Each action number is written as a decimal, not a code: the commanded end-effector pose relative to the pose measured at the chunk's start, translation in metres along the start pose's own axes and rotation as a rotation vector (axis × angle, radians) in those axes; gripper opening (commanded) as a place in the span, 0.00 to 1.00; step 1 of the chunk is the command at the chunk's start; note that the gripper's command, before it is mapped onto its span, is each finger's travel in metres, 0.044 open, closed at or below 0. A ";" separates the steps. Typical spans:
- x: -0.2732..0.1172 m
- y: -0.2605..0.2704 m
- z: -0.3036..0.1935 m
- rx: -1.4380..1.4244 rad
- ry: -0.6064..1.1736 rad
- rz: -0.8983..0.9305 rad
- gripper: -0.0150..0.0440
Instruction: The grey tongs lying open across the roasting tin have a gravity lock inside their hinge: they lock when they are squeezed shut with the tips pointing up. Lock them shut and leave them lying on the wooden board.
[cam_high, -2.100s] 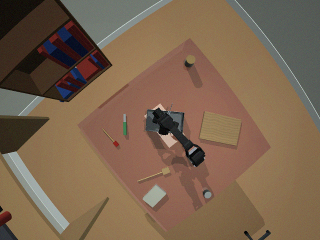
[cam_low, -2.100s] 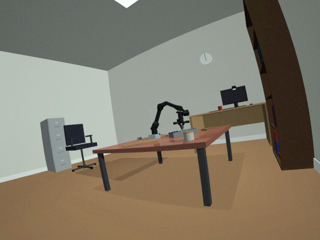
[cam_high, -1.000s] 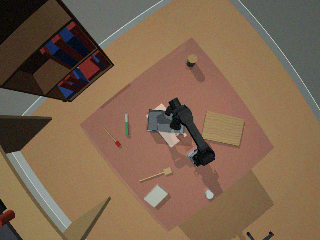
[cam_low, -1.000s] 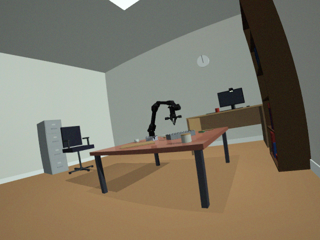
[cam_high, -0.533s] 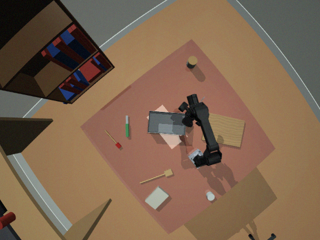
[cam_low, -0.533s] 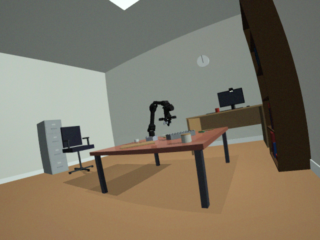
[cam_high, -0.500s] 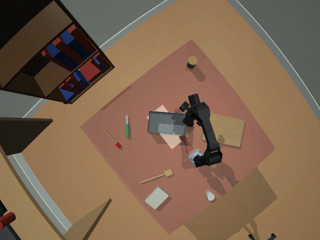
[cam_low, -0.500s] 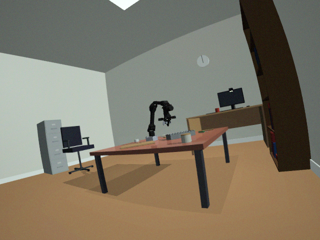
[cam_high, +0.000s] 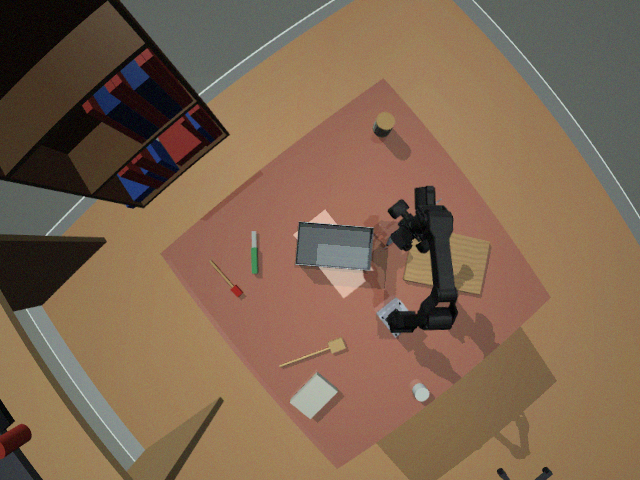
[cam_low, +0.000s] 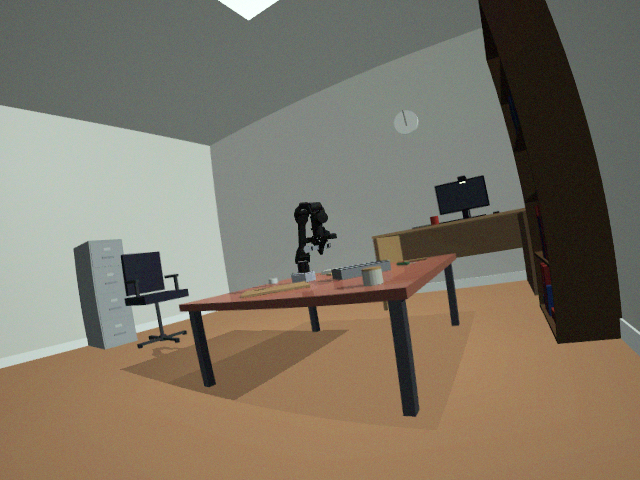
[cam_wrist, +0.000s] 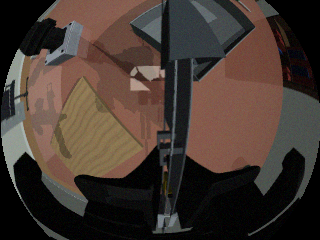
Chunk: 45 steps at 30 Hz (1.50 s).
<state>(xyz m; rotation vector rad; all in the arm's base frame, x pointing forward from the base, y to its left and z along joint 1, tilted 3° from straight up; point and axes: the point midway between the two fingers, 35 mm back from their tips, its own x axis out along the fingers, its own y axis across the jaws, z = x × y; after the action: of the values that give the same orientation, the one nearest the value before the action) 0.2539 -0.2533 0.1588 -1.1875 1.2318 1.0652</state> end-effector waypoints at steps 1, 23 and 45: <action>-0.004 0.013 -0.014 0.035 0.006 -0.013 0.00; -0.003 0.100 -0.076 0.271 0.012 -0.003 0.00; -0.004 0.222 -0.113 0.557 0.018 0.006 0.00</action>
<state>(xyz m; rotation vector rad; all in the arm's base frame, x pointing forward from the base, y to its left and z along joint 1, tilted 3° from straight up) 0.0348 -0.3417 0.1492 -0.7771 1.4192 0.6787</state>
